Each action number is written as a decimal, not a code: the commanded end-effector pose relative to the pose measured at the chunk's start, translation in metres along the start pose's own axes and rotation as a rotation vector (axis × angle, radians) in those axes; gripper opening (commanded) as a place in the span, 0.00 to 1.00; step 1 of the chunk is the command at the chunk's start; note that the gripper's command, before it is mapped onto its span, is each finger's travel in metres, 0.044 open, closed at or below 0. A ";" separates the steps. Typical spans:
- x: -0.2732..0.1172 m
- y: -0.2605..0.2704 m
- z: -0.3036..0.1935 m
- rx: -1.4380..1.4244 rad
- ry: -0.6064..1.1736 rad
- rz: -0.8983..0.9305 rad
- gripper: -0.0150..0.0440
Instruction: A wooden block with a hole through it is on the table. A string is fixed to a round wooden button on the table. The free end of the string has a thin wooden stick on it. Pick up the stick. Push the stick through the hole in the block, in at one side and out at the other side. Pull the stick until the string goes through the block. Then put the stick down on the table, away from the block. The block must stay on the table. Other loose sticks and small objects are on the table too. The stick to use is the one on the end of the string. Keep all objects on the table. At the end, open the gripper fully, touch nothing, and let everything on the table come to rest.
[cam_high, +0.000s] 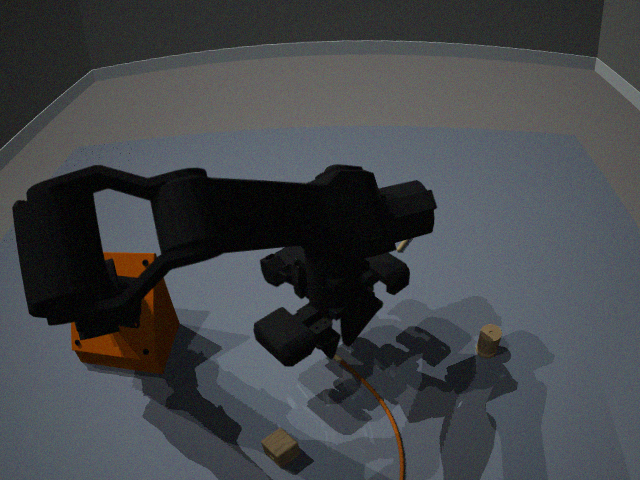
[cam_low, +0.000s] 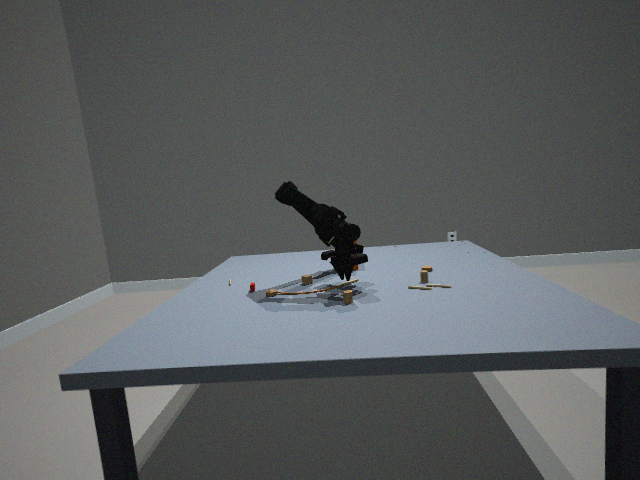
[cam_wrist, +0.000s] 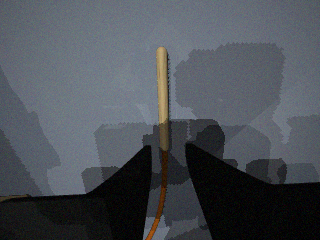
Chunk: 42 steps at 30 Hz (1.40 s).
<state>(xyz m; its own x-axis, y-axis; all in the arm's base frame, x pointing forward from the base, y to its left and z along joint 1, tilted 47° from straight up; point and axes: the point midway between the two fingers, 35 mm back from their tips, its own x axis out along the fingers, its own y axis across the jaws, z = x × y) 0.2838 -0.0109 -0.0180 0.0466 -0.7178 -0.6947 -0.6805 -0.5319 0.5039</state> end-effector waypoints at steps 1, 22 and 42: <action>0.007 0.001 0.000 -0.005 0.004 0.003 0.46; 0.016 0.002 0.000 0.000 0.000 0.004 0.25; -0.006 0.000 0.000 0.000 -0.002 0.001 0.25</action>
<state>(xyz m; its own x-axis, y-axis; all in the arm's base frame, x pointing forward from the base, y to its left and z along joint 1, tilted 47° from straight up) 0.2817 -0.0120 -0.0175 0.0387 -0.7221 -0.6907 -0.6775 -0.5270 0.5130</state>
